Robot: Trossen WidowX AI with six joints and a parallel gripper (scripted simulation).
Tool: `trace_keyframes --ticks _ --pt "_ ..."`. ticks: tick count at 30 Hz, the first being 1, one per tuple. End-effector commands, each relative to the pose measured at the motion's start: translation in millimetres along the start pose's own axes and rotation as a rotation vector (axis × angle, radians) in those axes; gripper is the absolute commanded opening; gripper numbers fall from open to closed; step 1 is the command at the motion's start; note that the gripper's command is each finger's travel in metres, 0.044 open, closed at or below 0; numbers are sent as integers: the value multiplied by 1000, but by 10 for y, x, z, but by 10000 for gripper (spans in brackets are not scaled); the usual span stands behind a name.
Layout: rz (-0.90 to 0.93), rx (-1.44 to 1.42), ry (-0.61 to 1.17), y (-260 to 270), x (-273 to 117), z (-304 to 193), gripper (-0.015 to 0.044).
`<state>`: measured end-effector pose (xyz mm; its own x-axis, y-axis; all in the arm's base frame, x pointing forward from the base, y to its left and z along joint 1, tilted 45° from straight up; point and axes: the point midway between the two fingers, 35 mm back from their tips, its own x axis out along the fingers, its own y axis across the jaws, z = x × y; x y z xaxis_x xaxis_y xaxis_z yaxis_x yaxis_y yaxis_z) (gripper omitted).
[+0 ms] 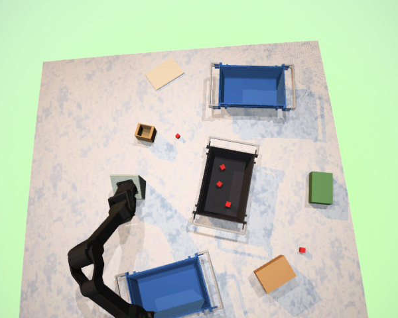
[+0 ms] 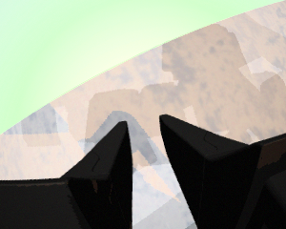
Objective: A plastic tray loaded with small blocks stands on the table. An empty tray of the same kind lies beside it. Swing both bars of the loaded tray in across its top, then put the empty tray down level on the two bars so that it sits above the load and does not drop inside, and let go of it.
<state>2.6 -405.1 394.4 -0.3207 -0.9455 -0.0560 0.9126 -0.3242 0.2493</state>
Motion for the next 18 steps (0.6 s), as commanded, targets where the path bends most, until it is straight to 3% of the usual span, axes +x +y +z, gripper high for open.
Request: trace_keyframes --ticks 1,11,18 --pt "155 -119 111 571 -204 -370 82" --pt "508 -398 296 1586 -1054 -1130 82" --pt "615 -625 427 1837 -1575 -1741 82"
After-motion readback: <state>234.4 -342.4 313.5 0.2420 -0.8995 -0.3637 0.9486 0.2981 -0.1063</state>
